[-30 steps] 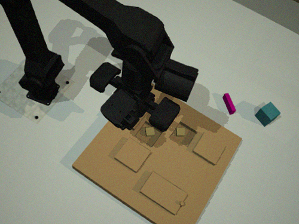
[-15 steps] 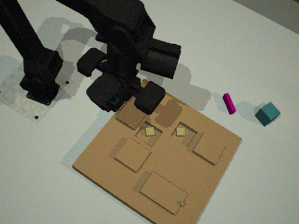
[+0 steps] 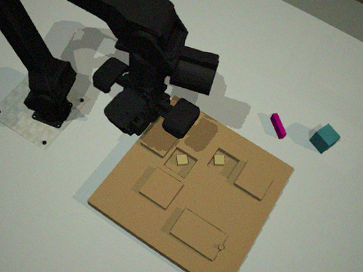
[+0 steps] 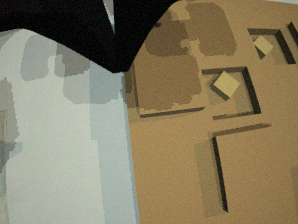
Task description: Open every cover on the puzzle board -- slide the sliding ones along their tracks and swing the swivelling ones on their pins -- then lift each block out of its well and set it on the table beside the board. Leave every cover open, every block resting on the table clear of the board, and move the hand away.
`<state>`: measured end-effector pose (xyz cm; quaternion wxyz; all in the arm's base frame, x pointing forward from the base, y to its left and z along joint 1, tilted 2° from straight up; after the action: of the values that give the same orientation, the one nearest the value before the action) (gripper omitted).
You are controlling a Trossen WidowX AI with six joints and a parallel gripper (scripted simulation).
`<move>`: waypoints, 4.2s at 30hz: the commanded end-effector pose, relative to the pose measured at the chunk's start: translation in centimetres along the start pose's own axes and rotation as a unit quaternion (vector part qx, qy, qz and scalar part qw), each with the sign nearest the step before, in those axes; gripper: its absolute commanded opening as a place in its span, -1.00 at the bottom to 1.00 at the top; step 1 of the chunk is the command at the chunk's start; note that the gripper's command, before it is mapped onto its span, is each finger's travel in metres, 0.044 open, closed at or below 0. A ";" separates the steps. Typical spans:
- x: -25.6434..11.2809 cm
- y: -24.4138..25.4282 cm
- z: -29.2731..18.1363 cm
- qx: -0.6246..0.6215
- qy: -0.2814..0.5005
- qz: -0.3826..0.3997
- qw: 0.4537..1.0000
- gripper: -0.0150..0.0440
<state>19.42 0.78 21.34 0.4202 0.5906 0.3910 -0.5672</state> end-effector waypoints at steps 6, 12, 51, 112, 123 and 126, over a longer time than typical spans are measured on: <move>0.2 0.0 0.0 0.003 -0.002 0.000 1.000 -0.49; 0.7 0.0 0.0 0.003 -0.002 0.000 1.000 -0.49; 4.6 0.0 0.1 0.003 -0.002 0.000 1.000 -0.49; 5.8 4.9 0.2 0.003 -0.002 0.002 1.000 -0.49; 5.8 6.1 -0.2 0.003 -0.002 0.002 1.000 -0.49; 5.8 6.3 -0.3 0.003 -0.002 0.002 1.000 -0.49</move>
<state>25.35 -1.16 15.80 0.4185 0.5911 0.3873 -0.5705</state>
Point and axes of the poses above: the point midway between the two fingers, 35 mm back from their tips, its own x axis out along the fingers, its own y axis across the jaws, z = x × y, the point moved 9 cm from there along -x, back along the fingers, and after that the axes turned 6 degrees about x, right-handed, at the moved point
